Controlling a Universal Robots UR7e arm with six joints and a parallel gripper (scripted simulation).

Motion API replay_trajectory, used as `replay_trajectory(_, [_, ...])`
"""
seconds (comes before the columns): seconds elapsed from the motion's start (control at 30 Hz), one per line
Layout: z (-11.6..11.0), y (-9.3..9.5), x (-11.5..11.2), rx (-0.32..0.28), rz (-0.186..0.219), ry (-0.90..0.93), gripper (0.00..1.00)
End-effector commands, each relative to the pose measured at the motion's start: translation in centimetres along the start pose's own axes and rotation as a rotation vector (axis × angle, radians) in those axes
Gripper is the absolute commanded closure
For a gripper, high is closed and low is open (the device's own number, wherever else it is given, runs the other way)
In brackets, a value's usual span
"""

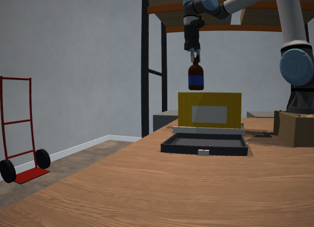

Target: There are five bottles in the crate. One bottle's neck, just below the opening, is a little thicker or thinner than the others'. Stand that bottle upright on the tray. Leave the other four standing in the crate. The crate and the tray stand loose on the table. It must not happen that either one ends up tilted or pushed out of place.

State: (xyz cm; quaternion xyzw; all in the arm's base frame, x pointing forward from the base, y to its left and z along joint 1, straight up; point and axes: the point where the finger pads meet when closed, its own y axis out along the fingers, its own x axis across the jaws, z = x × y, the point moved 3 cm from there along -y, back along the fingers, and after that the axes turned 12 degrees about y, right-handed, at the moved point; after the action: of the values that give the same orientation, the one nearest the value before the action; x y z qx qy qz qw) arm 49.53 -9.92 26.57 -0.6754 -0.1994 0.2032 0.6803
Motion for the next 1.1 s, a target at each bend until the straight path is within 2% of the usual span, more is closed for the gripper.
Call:
replay_trajectory(0.0, [0.4,-0.1,0.1,-0.002,-0.001,0.000,1.00])
replay_trajectory(1.07, [5.4,-0.1,1.4,-0.002,-0.001,0.000,1.00])
